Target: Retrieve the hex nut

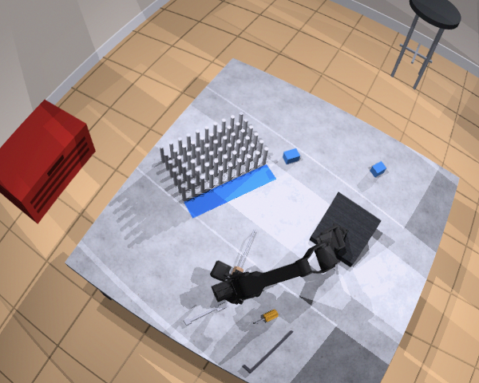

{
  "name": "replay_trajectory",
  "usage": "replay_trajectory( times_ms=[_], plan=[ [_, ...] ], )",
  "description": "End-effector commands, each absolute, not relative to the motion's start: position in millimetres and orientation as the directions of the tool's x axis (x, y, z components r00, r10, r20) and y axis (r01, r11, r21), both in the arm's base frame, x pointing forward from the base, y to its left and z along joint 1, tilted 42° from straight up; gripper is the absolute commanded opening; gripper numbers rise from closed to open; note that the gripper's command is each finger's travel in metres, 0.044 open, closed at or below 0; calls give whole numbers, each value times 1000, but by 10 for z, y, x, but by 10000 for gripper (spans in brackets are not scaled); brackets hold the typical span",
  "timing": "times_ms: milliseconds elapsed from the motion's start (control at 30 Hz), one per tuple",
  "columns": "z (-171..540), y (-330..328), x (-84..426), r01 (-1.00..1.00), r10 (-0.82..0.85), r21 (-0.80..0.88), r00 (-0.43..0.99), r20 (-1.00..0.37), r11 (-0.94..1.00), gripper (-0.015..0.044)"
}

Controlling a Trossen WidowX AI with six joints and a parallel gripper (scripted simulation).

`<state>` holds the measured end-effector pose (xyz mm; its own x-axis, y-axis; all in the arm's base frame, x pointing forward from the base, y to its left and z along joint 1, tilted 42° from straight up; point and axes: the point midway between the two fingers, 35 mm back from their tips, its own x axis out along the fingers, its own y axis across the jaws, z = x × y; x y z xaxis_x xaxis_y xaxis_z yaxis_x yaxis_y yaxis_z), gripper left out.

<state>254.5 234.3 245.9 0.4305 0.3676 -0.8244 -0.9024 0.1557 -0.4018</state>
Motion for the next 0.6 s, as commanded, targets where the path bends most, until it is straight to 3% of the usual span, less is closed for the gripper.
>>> replay_trajectory(
  times_ms=[0,567],
  plan=[
    [2352,2405,2547,-906,360,-395,423,-832,153,280],
    [2184,2545,2558,-906,361,-394,423,-831,153,273]
  ],
)
